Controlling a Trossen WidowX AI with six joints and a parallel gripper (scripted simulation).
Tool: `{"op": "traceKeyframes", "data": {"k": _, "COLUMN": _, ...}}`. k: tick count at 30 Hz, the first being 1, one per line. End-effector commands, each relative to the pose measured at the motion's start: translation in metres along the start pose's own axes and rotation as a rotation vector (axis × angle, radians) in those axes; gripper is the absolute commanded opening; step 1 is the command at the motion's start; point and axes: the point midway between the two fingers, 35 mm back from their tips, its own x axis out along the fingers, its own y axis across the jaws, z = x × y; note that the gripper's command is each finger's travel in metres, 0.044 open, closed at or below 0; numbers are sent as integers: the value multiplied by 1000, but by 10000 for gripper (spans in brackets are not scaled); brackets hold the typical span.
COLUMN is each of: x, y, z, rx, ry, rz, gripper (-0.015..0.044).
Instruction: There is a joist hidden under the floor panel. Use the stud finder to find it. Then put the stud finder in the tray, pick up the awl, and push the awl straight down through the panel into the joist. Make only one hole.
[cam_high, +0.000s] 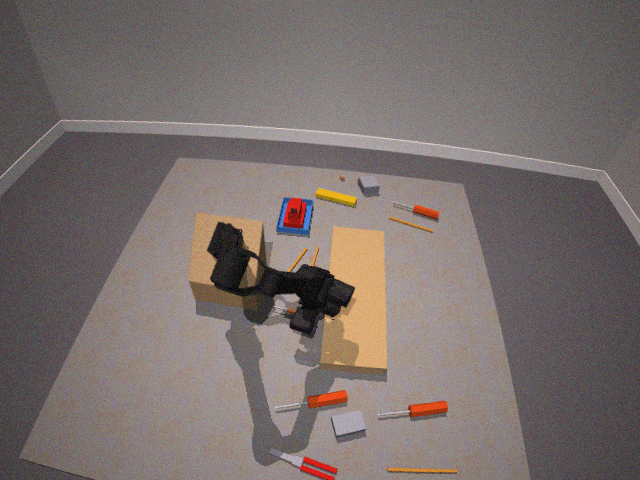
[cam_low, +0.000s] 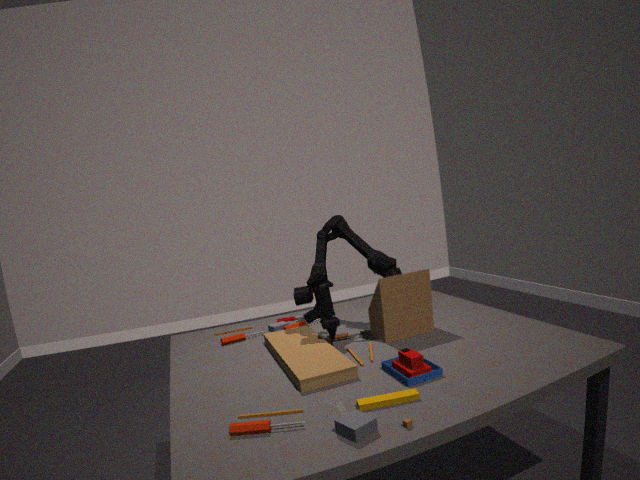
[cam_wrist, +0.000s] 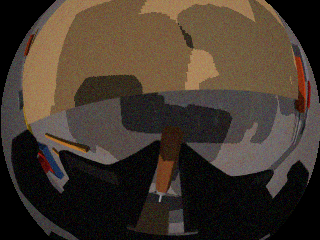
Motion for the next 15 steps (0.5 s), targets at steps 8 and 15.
{"op": "traceKeyframes", "data": {"k": 8, "x": -60, "y": 3, "z": 4, "rx": 11, "ry": -14, "rz": 12, "gripper": 0}}
{"op": "traceKeyframes", "data": {"k": 15, "x": -100, "y": 0, "z": -3, "rx": 11, "ry": -14, "rz": 6, "gripper": 0}}
